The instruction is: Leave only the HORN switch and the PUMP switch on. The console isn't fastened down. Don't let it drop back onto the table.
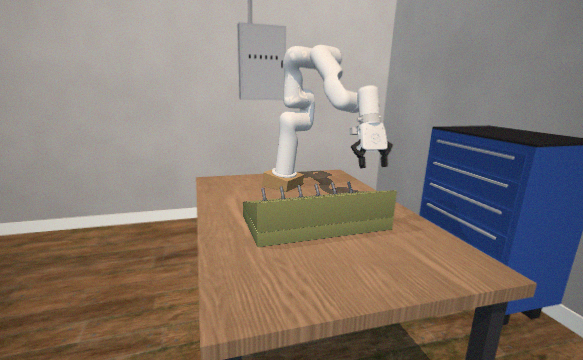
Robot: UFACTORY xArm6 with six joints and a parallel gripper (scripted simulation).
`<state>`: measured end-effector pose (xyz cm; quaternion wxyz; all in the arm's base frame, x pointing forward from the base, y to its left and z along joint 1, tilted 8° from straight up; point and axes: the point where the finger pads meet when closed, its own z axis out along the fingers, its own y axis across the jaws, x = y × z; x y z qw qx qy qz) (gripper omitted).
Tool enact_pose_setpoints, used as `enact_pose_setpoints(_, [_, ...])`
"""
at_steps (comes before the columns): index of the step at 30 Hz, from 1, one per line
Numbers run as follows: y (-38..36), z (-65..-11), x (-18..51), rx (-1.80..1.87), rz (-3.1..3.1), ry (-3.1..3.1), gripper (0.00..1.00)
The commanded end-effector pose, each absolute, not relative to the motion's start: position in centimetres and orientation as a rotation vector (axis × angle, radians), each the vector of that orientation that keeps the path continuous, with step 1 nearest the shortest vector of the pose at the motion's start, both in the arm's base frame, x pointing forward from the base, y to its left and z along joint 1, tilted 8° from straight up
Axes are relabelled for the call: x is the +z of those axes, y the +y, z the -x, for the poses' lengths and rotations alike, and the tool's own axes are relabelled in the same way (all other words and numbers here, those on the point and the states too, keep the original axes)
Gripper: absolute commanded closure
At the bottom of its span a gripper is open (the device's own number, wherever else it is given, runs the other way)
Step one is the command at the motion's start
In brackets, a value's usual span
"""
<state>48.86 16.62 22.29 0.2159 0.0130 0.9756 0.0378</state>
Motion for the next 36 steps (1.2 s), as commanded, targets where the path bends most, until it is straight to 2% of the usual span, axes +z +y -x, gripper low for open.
enact_pose_setpoints(1, [16.7, -49.0, 22.5, 0.107, -0.036, 2.700, 0.00])
enact_pose_setpoints(16, [16.2, -48.9, 22.5, 0.107, -0.036, 2.700, 0.00])
enact_pose_setpoints(36, [10.6, -48.9, 22.0, 0.107, -0.036, 2.700, 0.00])
